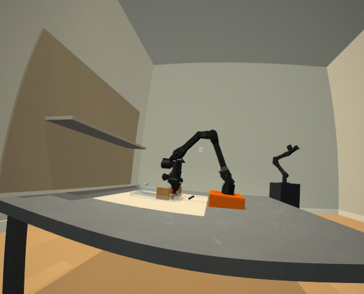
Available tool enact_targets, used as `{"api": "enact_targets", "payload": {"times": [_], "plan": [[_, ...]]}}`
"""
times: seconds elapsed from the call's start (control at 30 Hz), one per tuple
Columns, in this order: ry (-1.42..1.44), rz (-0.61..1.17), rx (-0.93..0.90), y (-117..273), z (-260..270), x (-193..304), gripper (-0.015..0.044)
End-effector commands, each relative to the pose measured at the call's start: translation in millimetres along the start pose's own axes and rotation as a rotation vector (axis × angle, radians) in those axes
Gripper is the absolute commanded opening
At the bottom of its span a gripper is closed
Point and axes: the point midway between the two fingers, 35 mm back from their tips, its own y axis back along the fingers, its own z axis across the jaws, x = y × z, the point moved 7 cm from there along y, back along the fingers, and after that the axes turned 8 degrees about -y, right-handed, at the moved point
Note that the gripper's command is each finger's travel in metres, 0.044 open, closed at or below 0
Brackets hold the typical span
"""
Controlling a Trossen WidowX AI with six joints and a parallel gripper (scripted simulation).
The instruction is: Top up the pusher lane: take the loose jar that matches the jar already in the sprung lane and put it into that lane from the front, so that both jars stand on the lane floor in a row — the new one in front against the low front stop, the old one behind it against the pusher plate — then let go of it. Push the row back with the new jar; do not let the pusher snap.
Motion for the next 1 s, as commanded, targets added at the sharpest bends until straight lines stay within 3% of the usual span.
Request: {"api": "enact_targets", "payload": {"times": [0.0,0.37,0.97], "plan": [[-0.004,0.001,-0.001,-0.3,-0.2,0.8,0.0000],[-0.004,0.001,-0.001,0.0,-0.1,-0.1,0.0272],[-0.004,0.001,-0.001,20.1,-0.5,1.5,0.0272]]}}
